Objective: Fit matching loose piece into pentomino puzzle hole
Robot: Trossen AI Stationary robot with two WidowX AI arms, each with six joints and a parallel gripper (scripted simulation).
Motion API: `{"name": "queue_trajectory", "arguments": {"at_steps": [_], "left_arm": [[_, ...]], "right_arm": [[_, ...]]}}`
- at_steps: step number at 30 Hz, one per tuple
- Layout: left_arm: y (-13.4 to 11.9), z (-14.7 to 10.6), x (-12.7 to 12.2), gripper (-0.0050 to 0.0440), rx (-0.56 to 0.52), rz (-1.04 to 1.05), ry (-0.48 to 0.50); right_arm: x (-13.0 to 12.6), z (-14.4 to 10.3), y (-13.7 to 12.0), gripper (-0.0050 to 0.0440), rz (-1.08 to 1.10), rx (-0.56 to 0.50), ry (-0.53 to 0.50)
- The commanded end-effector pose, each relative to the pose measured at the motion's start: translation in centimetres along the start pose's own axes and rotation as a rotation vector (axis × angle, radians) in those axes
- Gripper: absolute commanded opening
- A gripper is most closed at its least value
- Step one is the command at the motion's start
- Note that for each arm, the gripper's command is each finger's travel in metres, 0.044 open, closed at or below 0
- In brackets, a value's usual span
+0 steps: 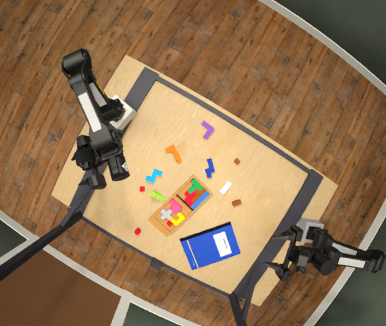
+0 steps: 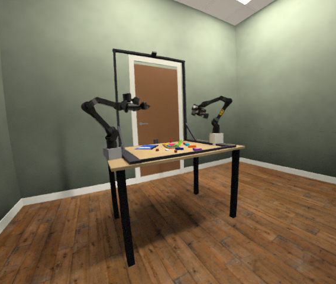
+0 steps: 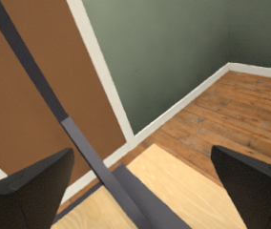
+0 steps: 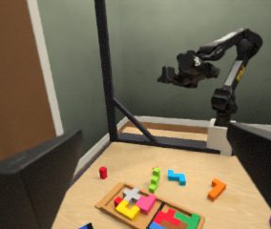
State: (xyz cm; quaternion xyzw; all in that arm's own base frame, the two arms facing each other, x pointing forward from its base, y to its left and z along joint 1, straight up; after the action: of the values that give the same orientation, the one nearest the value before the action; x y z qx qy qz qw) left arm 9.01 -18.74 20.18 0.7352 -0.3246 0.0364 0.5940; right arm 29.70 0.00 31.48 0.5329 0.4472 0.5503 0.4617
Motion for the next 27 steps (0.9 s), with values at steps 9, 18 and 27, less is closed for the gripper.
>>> {"name": "queue_trajectory", "arguments": {"at_steps": [9,18,27], "left_arm": [[0.3,-0.1,0.3,0.044,0.0,0.015,0.005],[0.3,-0.1,0.3,0.044,0.0,0.015,0.005],[-1.9,-2.1,-0.8,0.044,0.103,-0.141,0.115]], "right_arm": [[0.1,-0.1,0.7,0.044,0.0,-0.018,0.003],[0.1,-0.1,0.7,0.044,0.0,-0.018,0.003],[0.1,-0.1,0.7,0.044,0.0,-0.018,0.003]]}}
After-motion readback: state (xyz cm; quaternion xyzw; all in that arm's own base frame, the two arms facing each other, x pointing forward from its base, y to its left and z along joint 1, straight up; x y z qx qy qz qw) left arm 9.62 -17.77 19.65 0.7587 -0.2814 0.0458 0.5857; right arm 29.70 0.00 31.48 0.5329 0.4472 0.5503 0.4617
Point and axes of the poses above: on each arm, the point midway between the two fingers, 35 mm back from their tips, its own z axis out along the fingers, its own x axis across the jaws, y = z × x, the point moved 2 cm from there along -z, back along the fingers, and after that the axes turned 10 degrees about z, right-handed, at the moved point
